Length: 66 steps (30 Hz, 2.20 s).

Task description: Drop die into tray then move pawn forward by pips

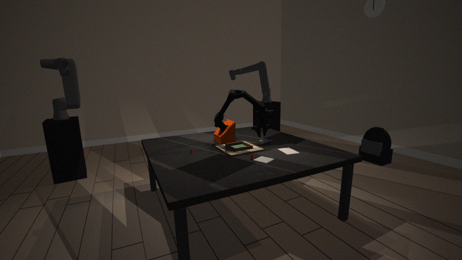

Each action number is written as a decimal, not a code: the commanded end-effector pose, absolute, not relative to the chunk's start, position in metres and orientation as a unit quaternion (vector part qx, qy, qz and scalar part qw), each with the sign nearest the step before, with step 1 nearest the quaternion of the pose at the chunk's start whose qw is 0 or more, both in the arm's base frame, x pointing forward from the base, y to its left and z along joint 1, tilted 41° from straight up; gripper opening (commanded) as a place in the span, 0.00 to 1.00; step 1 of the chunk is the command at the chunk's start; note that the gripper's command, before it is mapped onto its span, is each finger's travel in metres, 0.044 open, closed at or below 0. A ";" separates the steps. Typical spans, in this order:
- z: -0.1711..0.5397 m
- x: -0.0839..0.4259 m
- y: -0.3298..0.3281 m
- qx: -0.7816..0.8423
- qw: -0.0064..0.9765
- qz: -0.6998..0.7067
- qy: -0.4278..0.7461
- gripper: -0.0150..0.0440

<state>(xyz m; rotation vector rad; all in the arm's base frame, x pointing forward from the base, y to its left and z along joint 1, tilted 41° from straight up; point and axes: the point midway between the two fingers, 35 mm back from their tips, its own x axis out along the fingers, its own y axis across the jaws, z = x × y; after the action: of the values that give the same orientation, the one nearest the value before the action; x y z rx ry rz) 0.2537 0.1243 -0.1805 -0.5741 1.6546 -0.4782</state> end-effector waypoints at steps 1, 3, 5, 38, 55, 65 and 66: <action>-0.189 0.248 0.113 -0.256 0.607 -0.212 0.722 0.72; -0.189 0.248 0.113 -0.256 0.607 -0.212 0.722 0.72; -0.189 0.248 0.113 -0.256 0.607 -0.212 0.722 0.72; -0.213 0.244 0.093 -0.257 0.607 -0.212 0.721 0.41; -0.152 0.262 0.158 -0.255 0.608 -0.210 0.722 0.25; -0.126 0.263 0.179 -0.256 0.607 -0.208 0.723 0.25; -0.124 0.264 0.177 -0.260 0.606 -0.204 0.724 0.25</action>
<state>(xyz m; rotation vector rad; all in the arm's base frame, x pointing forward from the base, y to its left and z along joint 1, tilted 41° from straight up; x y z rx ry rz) 0.2614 0.1759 -0.1290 -0.6018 1.6723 -0.4847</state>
